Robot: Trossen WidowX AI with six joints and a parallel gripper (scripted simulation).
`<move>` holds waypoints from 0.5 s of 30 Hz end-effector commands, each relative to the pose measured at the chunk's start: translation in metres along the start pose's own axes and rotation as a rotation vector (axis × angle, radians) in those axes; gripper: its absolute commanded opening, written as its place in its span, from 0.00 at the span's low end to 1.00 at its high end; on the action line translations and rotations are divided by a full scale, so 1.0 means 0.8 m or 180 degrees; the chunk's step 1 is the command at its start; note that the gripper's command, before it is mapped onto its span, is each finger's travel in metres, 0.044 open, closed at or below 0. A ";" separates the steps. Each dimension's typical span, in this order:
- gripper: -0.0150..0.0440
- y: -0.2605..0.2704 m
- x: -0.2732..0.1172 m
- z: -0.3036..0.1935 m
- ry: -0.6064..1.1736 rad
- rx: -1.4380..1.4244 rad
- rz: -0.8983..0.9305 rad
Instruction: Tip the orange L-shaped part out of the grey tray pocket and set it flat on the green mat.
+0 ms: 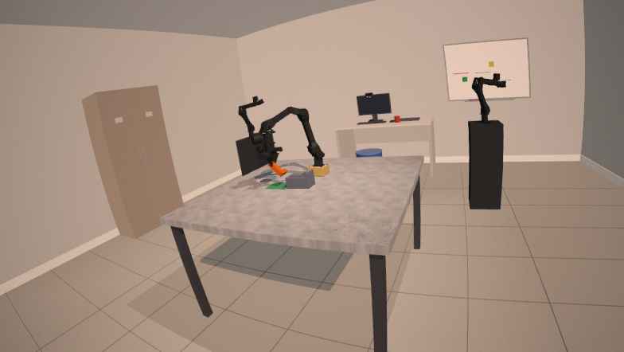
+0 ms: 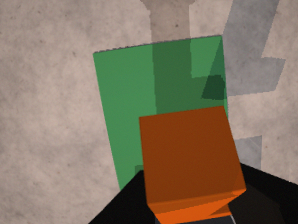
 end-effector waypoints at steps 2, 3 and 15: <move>0.25 -0.001 0.011 0.000 -0.0006 -0.0013 -0.0010; 0.25 -0.001 0.013 0.000 -0.0006 -0.0013 -0.0011; 0.25 -0.001 0.036 0.000 -0.0006 -0.0013 -0.0011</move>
Point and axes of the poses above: the point midway between the two fingers, 35 mm back from their tips, its own x axis out along the fingers, its own y axis across the jaws, z = x × y, the point moved 8 cm from there along -x, back along the fingers, and after that the axes turned 15 degrees about x, right-handed, at the moved point
